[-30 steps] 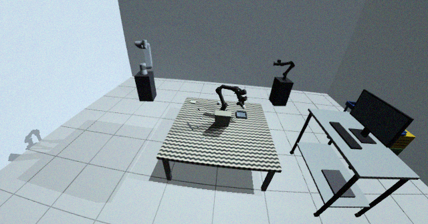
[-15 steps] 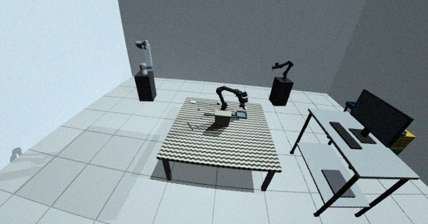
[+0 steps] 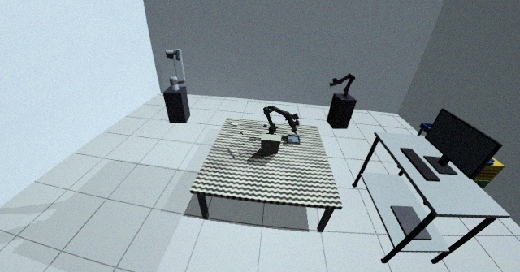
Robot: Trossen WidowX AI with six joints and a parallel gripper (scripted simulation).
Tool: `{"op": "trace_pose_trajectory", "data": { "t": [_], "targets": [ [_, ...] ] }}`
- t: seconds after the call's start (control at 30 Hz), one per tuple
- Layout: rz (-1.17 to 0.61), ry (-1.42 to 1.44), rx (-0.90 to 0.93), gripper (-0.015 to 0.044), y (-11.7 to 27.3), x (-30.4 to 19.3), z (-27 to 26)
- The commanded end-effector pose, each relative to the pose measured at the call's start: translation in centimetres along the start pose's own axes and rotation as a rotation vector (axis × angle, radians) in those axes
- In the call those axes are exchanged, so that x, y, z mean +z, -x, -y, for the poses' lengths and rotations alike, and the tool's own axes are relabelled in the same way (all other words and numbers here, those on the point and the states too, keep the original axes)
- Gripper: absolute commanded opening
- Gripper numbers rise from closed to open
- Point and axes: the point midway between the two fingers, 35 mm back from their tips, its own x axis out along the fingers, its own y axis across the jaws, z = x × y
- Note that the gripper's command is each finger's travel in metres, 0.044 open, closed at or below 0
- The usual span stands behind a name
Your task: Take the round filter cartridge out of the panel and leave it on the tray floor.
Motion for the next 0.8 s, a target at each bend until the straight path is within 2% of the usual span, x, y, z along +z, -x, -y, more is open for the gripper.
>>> {"op": "trace_pose_trajectory", "data": {
  "t": [0.0,0.17,0.6,0.77],
  "targets": [
    [-0.002,0.062,0.038,0.0000,-1.1,-1.2,-1.8],
    [-0.002,0.072,0.044,0.0000,-1.6,-1.6,-2.2],
    [-0.003,0.072,0.043,0.0000,-7.3,-4.8,-2.2],
    [-0.003,0.072,0.043,0.0000,-7.8,-5.3,-2.1]
  ]
}}
